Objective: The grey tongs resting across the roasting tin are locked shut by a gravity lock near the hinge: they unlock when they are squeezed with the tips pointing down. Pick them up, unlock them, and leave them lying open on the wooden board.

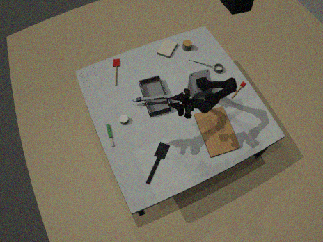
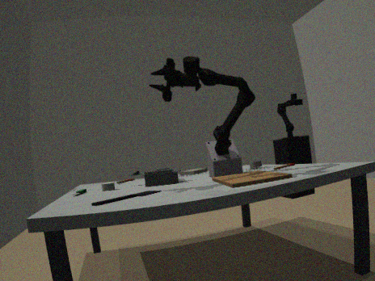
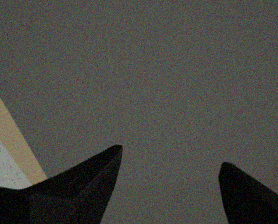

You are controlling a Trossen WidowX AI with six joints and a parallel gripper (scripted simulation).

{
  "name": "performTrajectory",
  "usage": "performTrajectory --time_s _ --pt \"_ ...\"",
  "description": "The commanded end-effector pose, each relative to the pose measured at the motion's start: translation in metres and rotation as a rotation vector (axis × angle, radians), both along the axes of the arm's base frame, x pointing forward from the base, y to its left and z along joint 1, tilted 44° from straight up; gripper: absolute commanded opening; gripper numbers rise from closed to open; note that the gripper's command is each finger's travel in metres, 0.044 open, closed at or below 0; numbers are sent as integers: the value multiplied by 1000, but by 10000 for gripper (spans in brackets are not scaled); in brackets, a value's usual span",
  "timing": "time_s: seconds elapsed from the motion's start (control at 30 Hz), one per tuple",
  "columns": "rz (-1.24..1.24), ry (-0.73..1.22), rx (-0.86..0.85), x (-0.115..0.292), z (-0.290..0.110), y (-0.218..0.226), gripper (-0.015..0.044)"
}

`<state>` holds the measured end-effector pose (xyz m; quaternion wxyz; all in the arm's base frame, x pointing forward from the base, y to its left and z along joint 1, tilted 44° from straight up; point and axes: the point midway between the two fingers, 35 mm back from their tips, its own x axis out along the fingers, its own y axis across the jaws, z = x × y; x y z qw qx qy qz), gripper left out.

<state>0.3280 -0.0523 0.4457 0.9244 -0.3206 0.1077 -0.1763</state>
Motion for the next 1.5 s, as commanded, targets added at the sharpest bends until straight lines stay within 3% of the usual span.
performTrajectory --time_s 0.0,0.2,0.4,0.77,1.47 --pt "40 154 79 40 -53 3 260" --pt "94 421 224 86 -149 10 260" --pt "107 702 444 105 -253 19 260" --pt "-50 1226 967 71 -430 40 260" --pt "-68 1257 1000 71 -446 38 260"
